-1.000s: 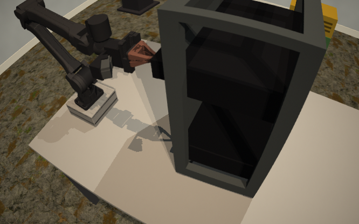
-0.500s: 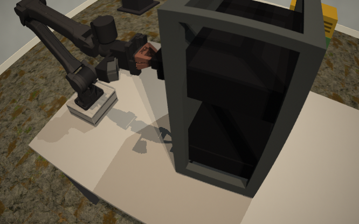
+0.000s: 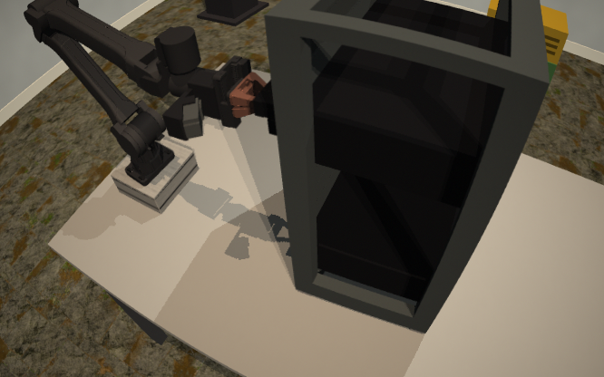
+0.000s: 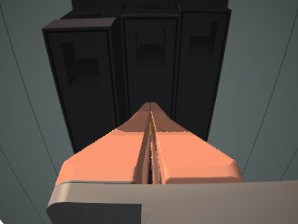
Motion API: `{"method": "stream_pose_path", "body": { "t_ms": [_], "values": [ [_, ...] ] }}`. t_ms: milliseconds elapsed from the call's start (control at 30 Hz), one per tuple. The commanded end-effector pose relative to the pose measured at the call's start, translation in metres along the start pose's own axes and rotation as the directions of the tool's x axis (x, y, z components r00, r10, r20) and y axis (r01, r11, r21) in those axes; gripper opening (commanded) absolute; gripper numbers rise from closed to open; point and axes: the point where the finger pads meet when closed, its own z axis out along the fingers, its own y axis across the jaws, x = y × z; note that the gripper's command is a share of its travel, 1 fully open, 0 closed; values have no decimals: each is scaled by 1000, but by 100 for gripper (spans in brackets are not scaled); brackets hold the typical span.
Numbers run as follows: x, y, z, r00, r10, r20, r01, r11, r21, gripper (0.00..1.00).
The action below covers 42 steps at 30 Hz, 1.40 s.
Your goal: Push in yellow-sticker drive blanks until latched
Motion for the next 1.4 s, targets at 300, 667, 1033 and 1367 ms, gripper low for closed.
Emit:
{"method": "stream_pose_path", "body": {
  "t_ms": [300,667,1033,1367],
  "values": [
    [5,42,31,1000,-10,-12,9,997,-76,0],
    [5,42,31,1000,-10,-13,9,997,-76,0],
    [4,4,0,1000,-1,-10,1,1000,-2,0],
    [-1,2,-55,1000,2,2,-2,1000,0,0]
  ]
}}
